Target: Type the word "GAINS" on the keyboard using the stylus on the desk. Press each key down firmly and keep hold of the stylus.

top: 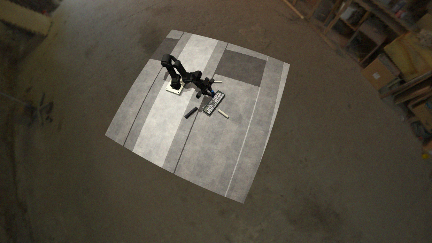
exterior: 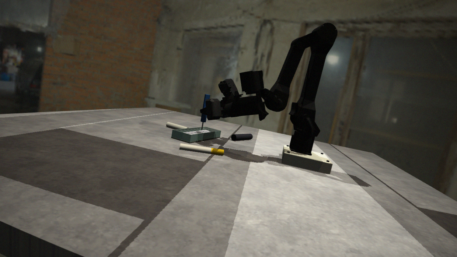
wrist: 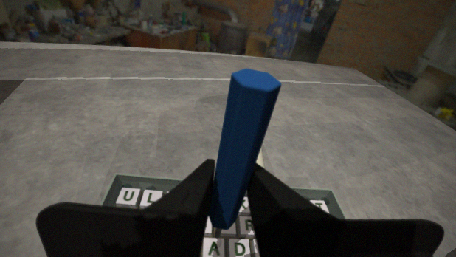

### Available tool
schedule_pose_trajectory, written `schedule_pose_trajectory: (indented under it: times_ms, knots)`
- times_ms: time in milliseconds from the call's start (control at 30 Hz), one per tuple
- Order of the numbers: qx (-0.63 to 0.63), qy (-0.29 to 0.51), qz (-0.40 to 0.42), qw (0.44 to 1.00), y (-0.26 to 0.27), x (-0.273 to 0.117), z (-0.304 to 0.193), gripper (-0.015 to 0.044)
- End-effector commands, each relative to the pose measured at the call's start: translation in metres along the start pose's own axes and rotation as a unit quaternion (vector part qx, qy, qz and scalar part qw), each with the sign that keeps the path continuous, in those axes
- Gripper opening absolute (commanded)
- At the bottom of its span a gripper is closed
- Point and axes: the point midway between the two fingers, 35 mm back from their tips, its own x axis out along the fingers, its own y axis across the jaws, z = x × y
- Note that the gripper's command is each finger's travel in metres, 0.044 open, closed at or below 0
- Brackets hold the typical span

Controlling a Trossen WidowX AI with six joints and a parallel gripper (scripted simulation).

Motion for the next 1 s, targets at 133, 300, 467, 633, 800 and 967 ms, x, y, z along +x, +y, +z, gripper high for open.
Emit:
schedule_pose_trajectory:
  times_ms: [133,300,467,633,800,967]
  knots:
    - [0.001,0.002,-0.002,1.0,-0.0005,0.0002,-0.0058,0.0081]
    - [0.001,0.002,-0.002,1.0,-0.0005,0.0002,-0.0057,0.0081]
    - [0.001,0.002,-0.002,1.0,-0.0004,0.0008,-0.0078,0.0081]
    - [0.001,0.002,-0.002,1.0,-0.0003,0.0011,-0.009,0.0081]
    - [0.001,0.002,-0.002,1.0,-0.0003,0.0015,-0.0103,0.0081]
    - [0.001,0.002,-0.002,1.0,-0.0002,0.0019,-0.0117,0.0081]
